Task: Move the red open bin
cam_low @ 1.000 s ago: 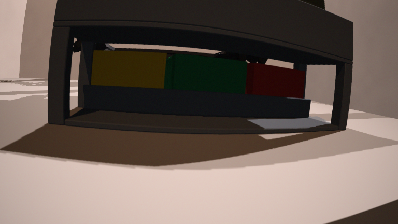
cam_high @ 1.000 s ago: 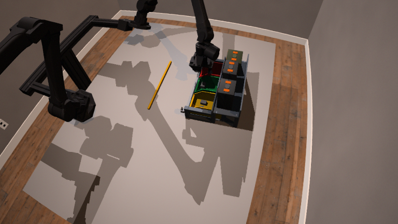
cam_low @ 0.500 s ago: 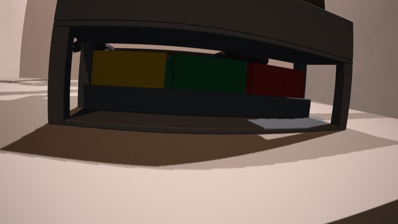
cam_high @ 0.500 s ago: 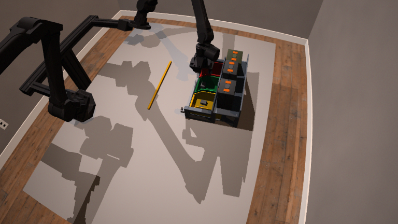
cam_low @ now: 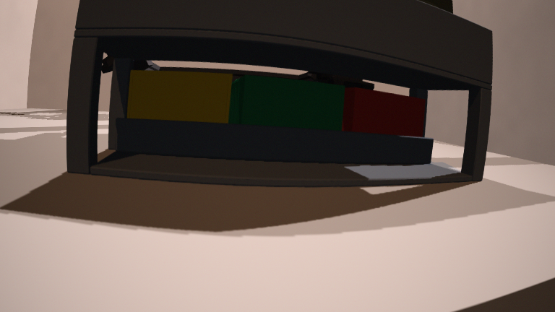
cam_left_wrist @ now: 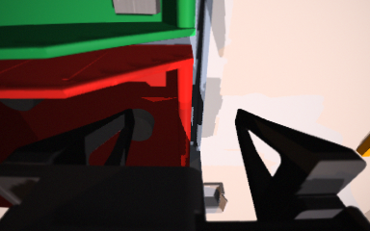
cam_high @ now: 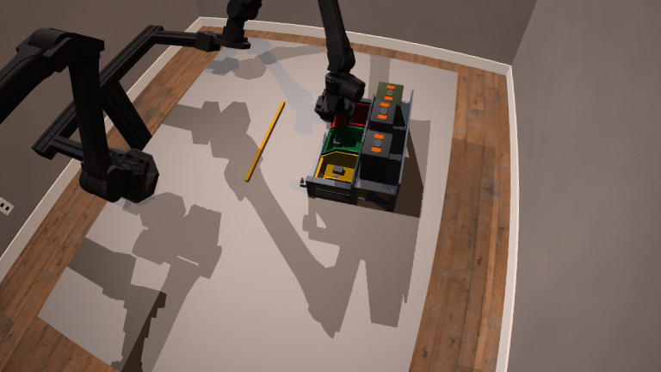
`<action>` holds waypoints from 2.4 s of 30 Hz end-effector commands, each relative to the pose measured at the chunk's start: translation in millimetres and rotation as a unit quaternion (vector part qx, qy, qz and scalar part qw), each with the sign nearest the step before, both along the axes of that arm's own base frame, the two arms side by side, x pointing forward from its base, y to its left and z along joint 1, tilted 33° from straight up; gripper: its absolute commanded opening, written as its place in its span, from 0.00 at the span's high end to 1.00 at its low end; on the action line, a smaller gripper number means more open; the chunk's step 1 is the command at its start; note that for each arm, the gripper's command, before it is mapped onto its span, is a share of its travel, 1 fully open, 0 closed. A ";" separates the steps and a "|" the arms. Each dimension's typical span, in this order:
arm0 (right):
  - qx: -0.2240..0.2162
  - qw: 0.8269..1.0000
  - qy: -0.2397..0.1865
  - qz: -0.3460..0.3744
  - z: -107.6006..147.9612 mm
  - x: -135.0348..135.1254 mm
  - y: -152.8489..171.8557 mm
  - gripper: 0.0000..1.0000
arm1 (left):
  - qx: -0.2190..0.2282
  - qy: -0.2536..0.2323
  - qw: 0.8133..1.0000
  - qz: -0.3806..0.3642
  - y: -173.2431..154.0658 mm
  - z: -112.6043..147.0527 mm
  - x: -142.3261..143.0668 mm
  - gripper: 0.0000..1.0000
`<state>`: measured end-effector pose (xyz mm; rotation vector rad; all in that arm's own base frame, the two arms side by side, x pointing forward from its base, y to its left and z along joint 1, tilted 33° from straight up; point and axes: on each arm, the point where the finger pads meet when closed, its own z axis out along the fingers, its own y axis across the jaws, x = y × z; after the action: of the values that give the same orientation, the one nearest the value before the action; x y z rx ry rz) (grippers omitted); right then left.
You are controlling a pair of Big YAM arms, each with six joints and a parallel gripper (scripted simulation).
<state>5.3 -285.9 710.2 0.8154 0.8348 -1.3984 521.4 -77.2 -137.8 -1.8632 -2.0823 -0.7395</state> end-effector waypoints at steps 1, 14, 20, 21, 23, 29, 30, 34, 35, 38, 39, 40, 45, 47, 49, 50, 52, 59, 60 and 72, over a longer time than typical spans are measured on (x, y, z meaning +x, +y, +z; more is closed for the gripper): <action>-0.024 1.000 -0.003 -0.005 10.9 -4.5 15.8 0.00 | -0.001 -0.005 1.000 0.004 7.7 0.4 7.4 0.10; -0.024 1.000 -0.003 -0.005 10.9 -4.5 15.8 0.00 | -0.001 -0.006 1.000 0.004 7.2 2.0 8.7 0.10; -0.024 1.000 -0.003 -0.005 10.9 -4.5 15.8 0.00 | -0.001 -0.007 1.000 0.004 7.0 2.7 9.3 0.10; -0.024 1.000 -0.003 -0.005 10.9 -4.5 15.8 0.00 | -0.001 -0.007 1.000 0.004 7.0 2.9 9.4 0.10; -0.024 1.000 -0.003 -0.005 10.9 -4.5 15.8 0.00 | -0.001 -0.007 1.000 0.004 6.9 3.3 9.7 0.10; -0.024 1.000 -0.003 -0.005 10.9 -4.5 15.8 0.00 | -0.002 -0.008 1.000 0.004 6.5 4.4 10.6 0.10; -0.024 1.000 -0.003 -0.005 10.9 -4.5 15.8 0.00 | -0.002 -0.008 1.000 0.004 6.4 4.6 10.7 0.10; -0.024 1.000 -0.003 -0.005 10.9 -4.5 15.8 0.00 | -0.002 -0.009 1.000 0.003 5.9 5.3 11.3 0.10; -0.024 1.000 -0.003 -0.005 10.9 -4.5 15.8 0.00 | -0.002 -0.009 1.000 0.003 5.9 5.3 11.3 0.10; -0.024 1.000 -0.003 -0.005 10.9 -4.5 15.8 0.00 | -0.002 -0.009 1.000 0.003 5.7 5.7 11.6 0.10; -0.024 1.000 -0.003 -0.005 10.9 -4.5 15.8 0.00 | -0.002 -0.010 1.000 0.003 5.5 5.9 11.7 0.10; -0.024 1.000 -0.003 -0.005 10.9 -4.5 15.8 0.00 | -0.002 -0.010 1.000 0.003 5.4 6.1 11.8 1.00; -0.024 1.000 -0.003 -0.005 10.9 -4.5 15.8 0.00 | -0.002 -0.010 1.000 0.003 4.8 7.0 12.5 1.00; -0.024 1.000 -0.003 -0.005 10.9 -4.5 15.8 0.00 | -0.003 -0.011 1.000 0.003 3.9 7.3 12.6 1.00; -0.024 1.000 -0.003 -0.005 10.9 -4.5 15.8 0.00 | -0.003 -0.011 1.000 0.002 2.6 7.7 12.7 1.00; -0.024 1.000 -0.003 -0.005 10.9 -4.5 15.8 0.00 | -0.003 -0.011 1.000 0.001 2.3 7.8 12.8 1.00; -0.024 1.000 -0.003 -0.005 10.9 -4.5 15.8 0.00 | -0.003 -0.011 1.000 0.001 2.0 8.0 12.9 1.00; -0.024 1.000 -0.003 -0.005 10.9 -4.5 15.8 0.00 | -0.004 -0.012 1.000 0.000 0.4 9.1 13.6 1.00; -0.024 1.000 -0.003 -0.005 10.9 -4.5 15.8 0.00 | -0.004 -0.013 1.000 0.000 0.2 9.3 13.7 1.00; -0.024 1.000 -0.003 -0.005 10.9 -4.5 15.8 0.00 | -0.005 -0.014 1.000 -0.001 -2.5 11.1 14.7 1.00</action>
<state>5.3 -285.9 710.2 0.8154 0.8348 -1.3984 521.5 -76.7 -137.9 -1.8623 -2.0824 -0.7398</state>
